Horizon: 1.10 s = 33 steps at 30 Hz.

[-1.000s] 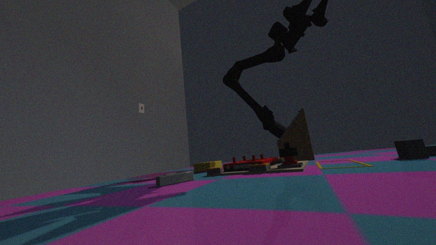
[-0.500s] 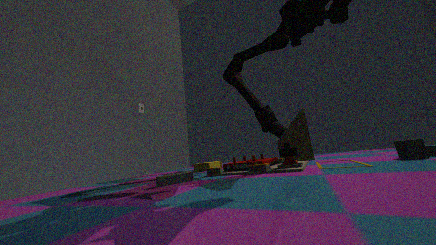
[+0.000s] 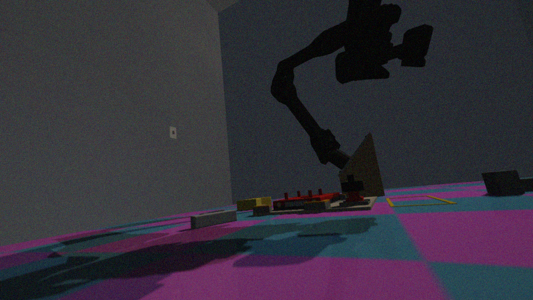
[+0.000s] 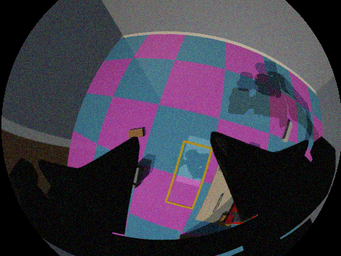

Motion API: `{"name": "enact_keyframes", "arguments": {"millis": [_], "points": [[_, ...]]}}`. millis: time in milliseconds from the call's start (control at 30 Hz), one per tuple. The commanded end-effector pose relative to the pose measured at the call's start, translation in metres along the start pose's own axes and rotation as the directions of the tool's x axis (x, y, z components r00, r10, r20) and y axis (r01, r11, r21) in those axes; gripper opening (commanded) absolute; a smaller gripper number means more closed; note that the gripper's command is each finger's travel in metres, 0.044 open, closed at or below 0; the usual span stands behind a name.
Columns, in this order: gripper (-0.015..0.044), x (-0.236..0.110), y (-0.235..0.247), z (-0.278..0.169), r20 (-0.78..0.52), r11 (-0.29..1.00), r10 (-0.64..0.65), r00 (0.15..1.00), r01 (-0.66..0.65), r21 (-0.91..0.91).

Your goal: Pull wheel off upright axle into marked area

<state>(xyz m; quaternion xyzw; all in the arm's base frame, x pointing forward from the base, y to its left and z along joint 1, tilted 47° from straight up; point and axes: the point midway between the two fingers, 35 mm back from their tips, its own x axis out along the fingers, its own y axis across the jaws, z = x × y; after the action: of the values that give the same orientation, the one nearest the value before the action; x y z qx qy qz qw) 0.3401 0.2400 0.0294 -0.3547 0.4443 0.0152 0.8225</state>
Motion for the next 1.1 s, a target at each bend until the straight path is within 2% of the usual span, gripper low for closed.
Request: {"name": "enact_keyframes", "arguments": {"millis": [0,167,267,700,967,1067], "points": [[0.0300,0.030,-0.045,-0.027,-0.213,0.990,-0.082,0.973,0.104,0.094],[0.0300,0.052,-0.103,-0.070,-0.478,0.954,-0.154,0.865,0.256,0.157],[0.0300,0.057,-0.125,-0.088,-0.579,0.926,-0.175,0.796,0.333,0.178],[0.0300,0.063,-0.132,-0.086,-0.586,0.924,-0.176,0.791,0.339,0.180],[0.0300,0.109,-0.143,-0.121,-0.585,0.923,-0.178,0.791,0.340,0.179],[0.0300,0.117,-0.145,-0.129,-0.586,0.923,-0.179,0.790,0.341,0.178]]}}
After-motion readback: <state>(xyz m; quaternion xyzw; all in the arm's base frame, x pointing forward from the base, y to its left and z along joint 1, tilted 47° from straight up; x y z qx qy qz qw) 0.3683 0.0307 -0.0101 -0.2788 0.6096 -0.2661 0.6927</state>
